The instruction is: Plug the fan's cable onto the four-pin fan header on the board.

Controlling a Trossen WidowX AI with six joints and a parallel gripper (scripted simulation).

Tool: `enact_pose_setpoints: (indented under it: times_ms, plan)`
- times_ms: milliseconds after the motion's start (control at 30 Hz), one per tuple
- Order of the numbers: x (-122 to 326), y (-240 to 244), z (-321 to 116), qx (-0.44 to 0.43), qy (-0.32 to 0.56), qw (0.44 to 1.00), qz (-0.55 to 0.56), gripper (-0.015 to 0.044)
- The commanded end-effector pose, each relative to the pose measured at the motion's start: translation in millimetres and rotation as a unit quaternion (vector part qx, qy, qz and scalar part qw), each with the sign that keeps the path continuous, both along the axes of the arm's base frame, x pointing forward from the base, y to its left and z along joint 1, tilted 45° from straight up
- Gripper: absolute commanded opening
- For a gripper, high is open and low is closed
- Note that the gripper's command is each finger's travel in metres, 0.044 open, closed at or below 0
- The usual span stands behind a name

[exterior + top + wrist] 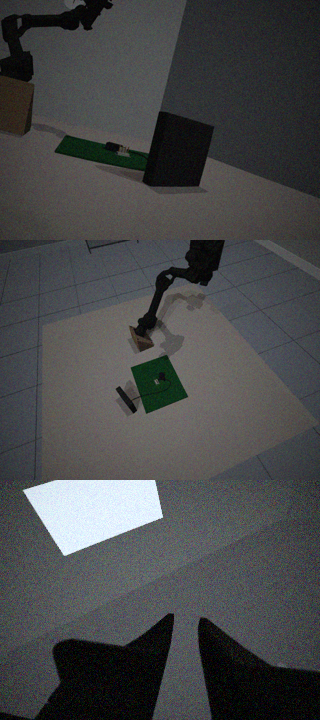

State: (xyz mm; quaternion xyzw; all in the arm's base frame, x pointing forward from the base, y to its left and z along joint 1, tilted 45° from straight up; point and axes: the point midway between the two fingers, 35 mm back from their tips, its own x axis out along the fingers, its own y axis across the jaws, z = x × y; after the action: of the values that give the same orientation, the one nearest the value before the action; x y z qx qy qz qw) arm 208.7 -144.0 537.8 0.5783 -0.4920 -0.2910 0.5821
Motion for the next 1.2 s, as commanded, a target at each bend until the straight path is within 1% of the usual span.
enact_pose_setpoints:
  times_ms: [0,100,167,300,467,633,800,900,1000,1100,1167]
  plan:
    - [0.0,0.0,0.0,0.000,0.000,1.000,0.000,0.0120]
    - [0.0,0.0,0.0,0.000,0.000,1.000,0.000,0.0198]
    - [10.9,0.6,-3.3,-0.009,0.028,1.000,0.007,0.0210]
    - [71.9,4.4,-30.6,-0.056,0.185,0.980,0.051,0.0210]
    - [141.7,11.0,-85.1,-0.106,0.373,0.914,0.122,0.0210]
    - [194.2,20.0,-155.8,-0.142,0.531,0.809,0.208,0.0210]
    - [225.8,31.9,-236.2,-0.158,0.646,0.680,0.307,0.0210]
    - [235.0,40.0,-286.8,-0.154,0.688,0.604,0.371,0.0210]
    - [236.4,47.9,-326.2,-0.147,0.713,0.539,0.424,0.0210]
    - [232.0,58.7,-365.6,-0.140,0.732,0.459,0.483,0.0210]
    - [224.4,68.9,-395.8,-0.132,0.738,0.392,0.533,0.0210]
